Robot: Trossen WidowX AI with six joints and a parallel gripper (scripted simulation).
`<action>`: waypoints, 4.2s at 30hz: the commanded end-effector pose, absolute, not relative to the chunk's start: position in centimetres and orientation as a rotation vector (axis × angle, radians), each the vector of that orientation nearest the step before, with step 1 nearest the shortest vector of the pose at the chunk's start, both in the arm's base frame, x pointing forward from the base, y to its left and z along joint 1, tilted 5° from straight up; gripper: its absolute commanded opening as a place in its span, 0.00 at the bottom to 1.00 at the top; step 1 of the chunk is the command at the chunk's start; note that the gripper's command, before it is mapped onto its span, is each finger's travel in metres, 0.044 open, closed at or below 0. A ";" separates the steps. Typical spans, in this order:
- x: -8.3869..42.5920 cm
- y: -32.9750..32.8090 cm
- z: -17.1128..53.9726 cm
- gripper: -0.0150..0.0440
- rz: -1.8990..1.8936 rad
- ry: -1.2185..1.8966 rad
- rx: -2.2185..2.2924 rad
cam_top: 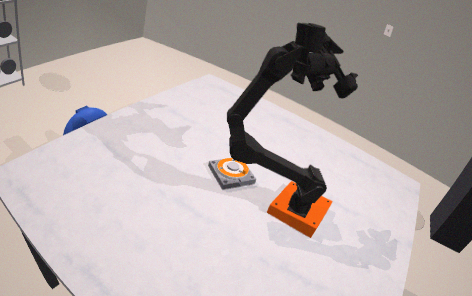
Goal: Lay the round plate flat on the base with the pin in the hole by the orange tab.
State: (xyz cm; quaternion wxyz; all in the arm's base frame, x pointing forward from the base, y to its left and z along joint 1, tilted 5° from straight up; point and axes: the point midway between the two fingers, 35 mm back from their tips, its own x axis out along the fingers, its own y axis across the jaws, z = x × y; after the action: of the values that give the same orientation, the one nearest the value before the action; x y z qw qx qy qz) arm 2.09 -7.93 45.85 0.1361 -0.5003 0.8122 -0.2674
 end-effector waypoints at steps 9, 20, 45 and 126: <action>-0.6 -11.2 42.8 0.53 -0.909 1.814 -1.316; 0.9 -17.1 37.5 0.25 -0.794 1.311 -1.014; 17.4 -16.6 21.7 0.25 -0.208 1.093 -0.266; 21.3 -1.8 9.7 0.25 -0.094 1.486 0.013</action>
State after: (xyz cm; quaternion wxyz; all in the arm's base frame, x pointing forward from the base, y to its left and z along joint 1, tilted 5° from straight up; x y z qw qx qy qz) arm 21.38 -1.90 8.69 0.7354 0.0037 0.6764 -0.0422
